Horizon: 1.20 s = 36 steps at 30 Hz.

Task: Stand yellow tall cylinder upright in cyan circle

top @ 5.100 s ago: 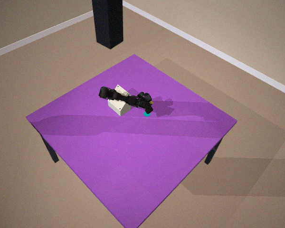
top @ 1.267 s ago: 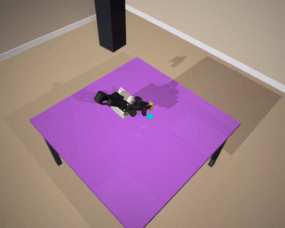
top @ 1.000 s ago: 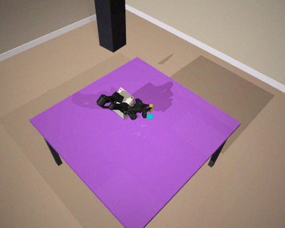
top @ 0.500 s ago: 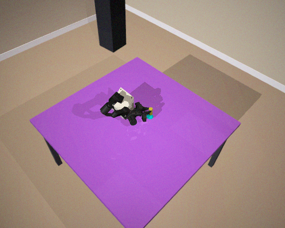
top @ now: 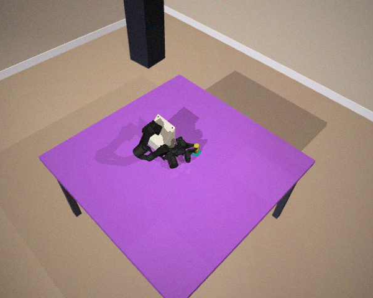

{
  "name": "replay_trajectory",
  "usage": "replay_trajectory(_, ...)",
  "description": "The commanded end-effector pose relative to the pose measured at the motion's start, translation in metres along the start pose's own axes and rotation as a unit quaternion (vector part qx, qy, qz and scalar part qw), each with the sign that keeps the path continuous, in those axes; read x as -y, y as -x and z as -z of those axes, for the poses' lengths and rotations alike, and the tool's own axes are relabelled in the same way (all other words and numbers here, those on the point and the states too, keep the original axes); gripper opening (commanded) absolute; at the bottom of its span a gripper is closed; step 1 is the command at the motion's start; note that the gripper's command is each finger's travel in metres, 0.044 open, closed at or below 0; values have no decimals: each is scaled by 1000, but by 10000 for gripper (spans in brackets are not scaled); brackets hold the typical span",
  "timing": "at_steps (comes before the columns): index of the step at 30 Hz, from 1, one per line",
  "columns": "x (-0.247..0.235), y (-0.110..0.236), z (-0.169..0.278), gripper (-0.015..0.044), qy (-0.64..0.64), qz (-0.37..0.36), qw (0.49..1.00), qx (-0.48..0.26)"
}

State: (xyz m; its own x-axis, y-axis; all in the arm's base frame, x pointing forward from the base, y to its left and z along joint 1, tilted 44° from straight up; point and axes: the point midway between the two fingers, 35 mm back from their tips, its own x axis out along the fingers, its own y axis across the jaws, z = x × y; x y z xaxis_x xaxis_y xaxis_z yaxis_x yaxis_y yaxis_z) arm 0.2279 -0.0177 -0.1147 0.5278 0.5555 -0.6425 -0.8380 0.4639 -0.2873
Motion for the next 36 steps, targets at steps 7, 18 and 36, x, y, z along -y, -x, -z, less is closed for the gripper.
replay_trajectory(7, 0, 0, 4, 105, 3, -1, 1000, 2)
replay_trajectory(18, 0, 0, 4, 315, 3, -1, 1000, 2)
replay_trajectory(36, 4, -2, -46, 400, 41, -4, 999, -15)
